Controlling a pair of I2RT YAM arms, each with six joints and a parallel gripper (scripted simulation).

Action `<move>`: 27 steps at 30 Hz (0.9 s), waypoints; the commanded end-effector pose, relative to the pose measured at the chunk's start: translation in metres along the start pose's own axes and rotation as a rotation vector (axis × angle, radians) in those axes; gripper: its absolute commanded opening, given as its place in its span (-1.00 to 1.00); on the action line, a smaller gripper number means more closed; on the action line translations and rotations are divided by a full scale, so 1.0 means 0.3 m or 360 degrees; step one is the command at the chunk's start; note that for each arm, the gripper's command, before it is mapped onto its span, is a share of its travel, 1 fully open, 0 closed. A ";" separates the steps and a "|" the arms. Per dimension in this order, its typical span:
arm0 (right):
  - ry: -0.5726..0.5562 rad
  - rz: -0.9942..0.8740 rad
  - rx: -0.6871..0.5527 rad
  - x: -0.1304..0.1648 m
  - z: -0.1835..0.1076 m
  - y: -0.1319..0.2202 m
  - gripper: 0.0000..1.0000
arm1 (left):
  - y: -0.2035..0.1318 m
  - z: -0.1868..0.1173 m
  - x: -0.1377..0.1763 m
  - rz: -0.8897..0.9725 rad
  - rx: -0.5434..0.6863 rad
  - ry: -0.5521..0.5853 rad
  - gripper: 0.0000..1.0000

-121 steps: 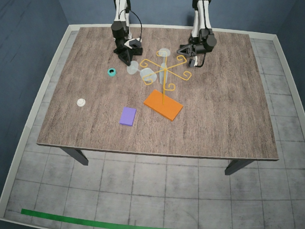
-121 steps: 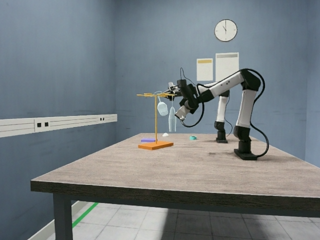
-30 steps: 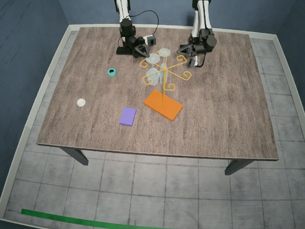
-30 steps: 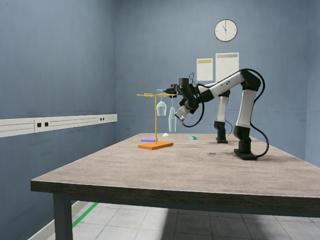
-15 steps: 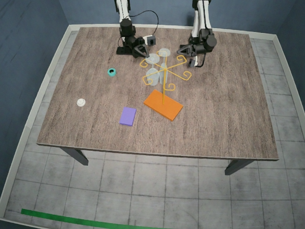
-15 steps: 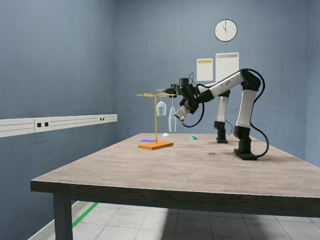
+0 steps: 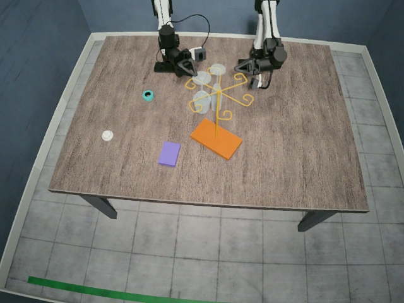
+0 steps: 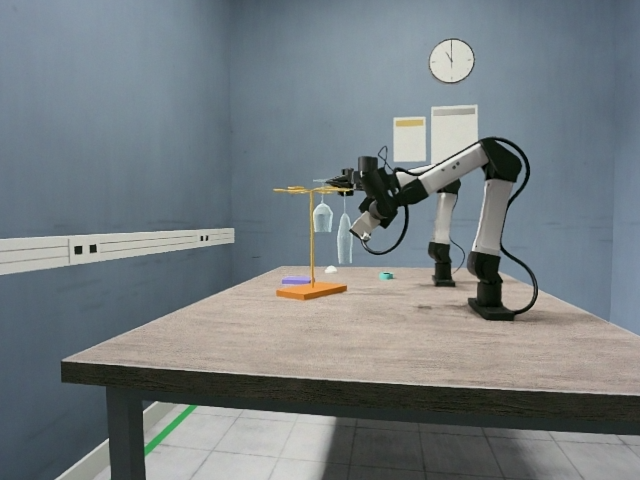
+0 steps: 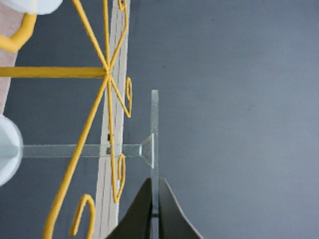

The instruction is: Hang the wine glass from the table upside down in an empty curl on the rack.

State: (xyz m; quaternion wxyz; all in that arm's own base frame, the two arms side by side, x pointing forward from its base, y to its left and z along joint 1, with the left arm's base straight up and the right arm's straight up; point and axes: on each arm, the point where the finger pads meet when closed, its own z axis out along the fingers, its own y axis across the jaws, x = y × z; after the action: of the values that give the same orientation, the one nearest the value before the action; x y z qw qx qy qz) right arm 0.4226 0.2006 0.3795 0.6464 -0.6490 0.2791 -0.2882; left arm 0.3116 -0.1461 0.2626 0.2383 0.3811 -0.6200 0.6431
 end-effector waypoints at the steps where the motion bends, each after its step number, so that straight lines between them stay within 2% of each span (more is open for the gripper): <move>1: 0.0005 -0.0072 0.0097 0.000 -0.035 -0.061 -1.00 | 0.005 0.001 -0.006 0.0002 0.0000 -0.0007 -0.65; 5: 0.0006 -0.0094 0.0127 0.003 -0.037 -0.092 -1.00 | 0.005 0.001 -0.006 0.0002 0.0000 -0.0007 -0.65; 7: 0.0006 -0.0086 0.0105 0.003 -0.041 -0.062 -1.00 | 0.005 0.001 -0.006 0.0002 0.0000 -0.0007 -0.65; 22: -0.0008 -0.0087 0.0138 0.004 -0.061 -0.082 -1.00 | 0.005 0.001 -0.006 0.0002 0.0000 -0.0007 -0.65; 27: -0.0005 -0.0071 0.0117 0.009 -0.069 -0.055 -1.00 | 0.005 0.001 -0.006 0.0002 0.0000 -0.0007 -0.65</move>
State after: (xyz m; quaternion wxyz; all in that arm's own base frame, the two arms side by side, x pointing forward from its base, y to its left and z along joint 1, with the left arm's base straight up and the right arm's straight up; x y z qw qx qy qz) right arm 0.4178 0.1895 0.3777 0.6473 -0.6486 0.2680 -0.2975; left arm 0.3116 -0.1461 0.2626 0.2383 0.3811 -0.6200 0.6431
